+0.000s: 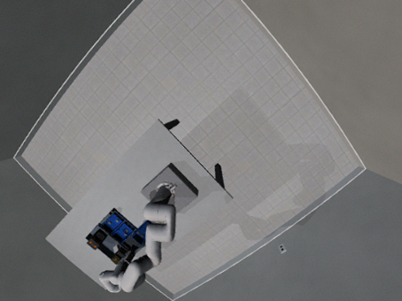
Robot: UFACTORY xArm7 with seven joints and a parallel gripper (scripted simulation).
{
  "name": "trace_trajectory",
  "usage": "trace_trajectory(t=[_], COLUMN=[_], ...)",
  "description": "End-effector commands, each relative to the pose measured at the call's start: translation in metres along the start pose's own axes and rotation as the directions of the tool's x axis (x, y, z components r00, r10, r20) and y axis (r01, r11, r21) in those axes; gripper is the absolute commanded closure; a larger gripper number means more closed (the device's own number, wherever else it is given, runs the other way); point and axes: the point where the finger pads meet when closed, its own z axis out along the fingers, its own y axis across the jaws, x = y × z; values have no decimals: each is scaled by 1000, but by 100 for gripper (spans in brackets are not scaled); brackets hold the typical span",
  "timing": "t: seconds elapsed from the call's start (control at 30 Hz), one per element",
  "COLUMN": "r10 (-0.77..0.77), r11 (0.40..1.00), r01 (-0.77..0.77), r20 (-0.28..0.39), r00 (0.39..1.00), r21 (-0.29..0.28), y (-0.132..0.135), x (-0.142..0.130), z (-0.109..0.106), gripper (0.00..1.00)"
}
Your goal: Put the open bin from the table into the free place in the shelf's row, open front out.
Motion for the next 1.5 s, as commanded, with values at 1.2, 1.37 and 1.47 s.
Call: trace_trajectory(t=[1.2, 1.37, 1.47], r10=[0, 0, 0], r11=[1000, 1000, 1000], r01=[0, 0, 0], r20=[0, 0, 0], r00=[1000, 1000, 1000], r21=[4, 4, 4], y=[-1, -1, 9], x=[0, 0, 0], z=[2, 2, 4], gripper=[67, 67, 67])
